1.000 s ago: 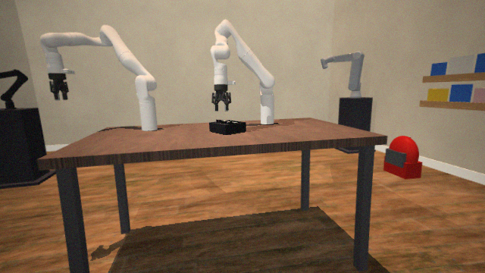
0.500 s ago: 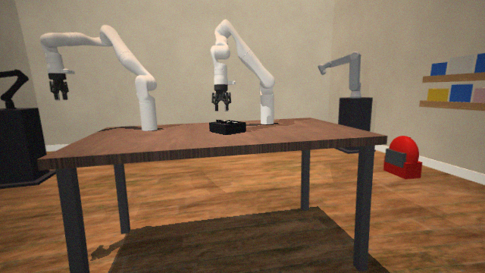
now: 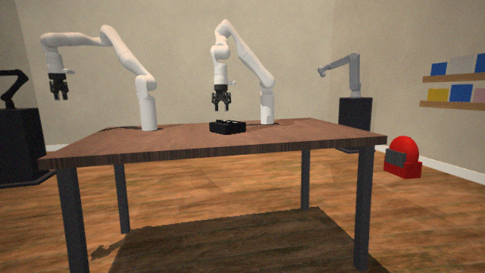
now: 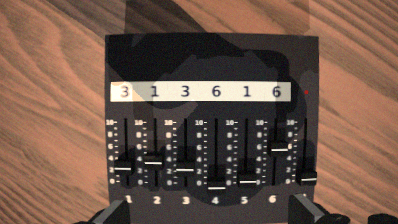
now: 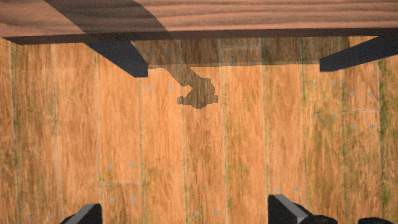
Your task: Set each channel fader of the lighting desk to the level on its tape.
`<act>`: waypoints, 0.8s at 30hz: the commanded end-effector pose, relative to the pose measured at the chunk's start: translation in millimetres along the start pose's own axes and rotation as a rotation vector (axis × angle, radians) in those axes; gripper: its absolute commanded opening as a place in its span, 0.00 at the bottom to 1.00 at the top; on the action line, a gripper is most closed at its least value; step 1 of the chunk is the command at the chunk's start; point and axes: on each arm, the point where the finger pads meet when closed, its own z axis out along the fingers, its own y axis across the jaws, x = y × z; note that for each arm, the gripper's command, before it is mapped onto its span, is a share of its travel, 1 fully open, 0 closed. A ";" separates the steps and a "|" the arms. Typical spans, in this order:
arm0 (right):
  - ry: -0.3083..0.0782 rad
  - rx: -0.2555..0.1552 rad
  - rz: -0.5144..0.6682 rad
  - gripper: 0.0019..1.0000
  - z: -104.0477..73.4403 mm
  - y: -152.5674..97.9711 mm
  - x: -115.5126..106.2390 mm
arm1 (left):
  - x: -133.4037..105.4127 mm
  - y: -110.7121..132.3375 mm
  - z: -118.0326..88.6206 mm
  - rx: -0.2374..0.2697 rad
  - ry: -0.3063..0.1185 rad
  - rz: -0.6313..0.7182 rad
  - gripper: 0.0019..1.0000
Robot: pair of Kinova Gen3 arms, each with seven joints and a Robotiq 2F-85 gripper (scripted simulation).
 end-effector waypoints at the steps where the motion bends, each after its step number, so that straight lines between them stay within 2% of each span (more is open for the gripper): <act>1: -0.002 0.000 0.000 1.00 -0.7 0.1 -0.3 | -0.4 0.2 -0.7 0.000 -0.001 -0.002 1.00; 13: -0.002 0.000 0.000 1.00 -0.7 0.1 -0.3 | 3.6 2.7 -8.5 0.002 0.008 -0.129 1.00; 24: -0.002 0.000 0.000 1.00 -0.7 0.1 -0.3 | 15.7 8.0 -33.3 0.004 0.034 -0.513 1.00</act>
